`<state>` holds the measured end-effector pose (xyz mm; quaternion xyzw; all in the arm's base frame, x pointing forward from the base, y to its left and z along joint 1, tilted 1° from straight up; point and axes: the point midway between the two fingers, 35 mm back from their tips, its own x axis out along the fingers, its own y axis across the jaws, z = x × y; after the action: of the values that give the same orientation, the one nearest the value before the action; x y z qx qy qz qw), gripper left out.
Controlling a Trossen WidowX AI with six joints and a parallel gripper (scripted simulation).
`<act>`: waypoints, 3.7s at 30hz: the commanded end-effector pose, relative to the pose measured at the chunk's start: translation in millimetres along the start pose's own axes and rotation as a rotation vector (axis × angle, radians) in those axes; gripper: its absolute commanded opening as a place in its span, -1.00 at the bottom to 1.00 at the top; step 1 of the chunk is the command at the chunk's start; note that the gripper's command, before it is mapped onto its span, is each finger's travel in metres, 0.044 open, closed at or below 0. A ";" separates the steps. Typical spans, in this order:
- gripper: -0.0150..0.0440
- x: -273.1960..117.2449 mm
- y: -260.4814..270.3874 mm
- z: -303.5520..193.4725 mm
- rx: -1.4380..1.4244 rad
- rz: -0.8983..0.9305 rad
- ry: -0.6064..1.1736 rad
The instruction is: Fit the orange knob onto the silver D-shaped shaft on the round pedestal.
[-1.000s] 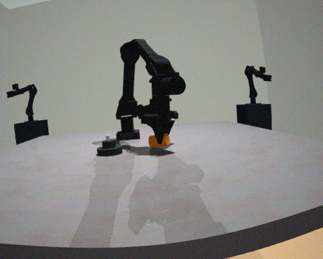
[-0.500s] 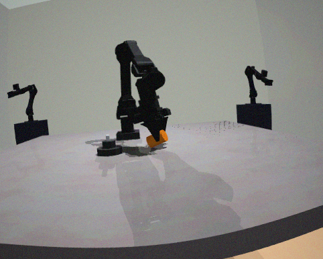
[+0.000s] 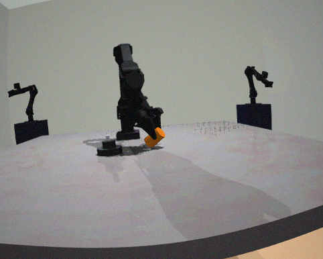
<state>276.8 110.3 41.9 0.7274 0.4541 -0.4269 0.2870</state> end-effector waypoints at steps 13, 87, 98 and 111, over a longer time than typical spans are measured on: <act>0.12 -8.1 -0.2 17.1 -0.006 -0.001 0.280; 1.00 -76.6 1.4 -11.6 0.037 -0.040 0.259; 1.00 -100.8 -2.1 -18.2 -0.009 0.004 -0.478; 1.00 -101.1 -0.7 -16.7 -0.156 -0.032 -0.478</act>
<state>259.4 82.7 138.4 0.5997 0.3856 -0.5767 0.3989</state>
